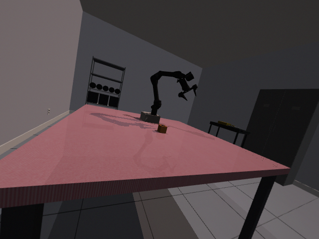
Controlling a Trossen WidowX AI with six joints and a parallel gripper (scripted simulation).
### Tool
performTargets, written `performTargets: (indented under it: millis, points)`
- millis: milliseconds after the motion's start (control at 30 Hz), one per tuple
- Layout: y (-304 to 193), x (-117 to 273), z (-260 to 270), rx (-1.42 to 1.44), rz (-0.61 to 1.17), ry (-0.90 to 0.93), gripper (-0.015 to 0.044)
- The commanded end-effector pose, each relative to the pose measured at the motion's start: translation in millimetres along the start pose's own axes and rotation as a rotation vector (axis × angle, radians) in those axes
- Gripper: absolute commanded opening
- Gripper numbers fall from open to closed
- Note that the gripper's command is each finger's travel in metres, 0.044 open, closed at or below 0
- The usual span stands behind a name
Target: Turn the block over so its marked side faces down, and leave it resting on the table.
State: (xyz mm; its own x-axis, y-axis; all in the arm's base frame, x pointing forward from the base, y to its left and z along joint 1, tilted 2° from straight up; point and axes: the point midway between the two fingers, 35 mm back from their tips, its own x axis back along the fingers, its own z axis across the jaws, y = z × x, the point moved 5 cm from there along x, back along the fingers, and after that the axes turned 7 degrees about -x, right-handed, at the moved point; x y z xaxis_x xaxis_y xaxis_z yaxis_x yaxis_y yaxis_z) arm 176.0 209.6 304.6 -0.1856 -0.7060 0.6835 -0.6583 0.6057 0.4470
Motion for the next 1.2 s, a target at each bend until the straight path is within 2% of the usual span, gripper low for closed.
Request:
performTargets:
  millis: [0,300,533,667,933,1067,1167]
  points:
    - [-51,-8,-13,-0.325,0.157,-0.002,0.044]
    - [-191,1,-9,-1.189,0.538,-0.109,0.044]
    - [-297,29,32,-1.815,0.819,-0.267,0.044]
    - [-339,46,62,-2.103,0.951,-0.346,0.044]
    - [-356,54,70,-2.202,0.998,-0.372,0.044]
    - [-373,33,87,-2.202,0.998,-0.371,0.044]
    - [-374,31,89,-2.202,0.998,-0.371,0.044]
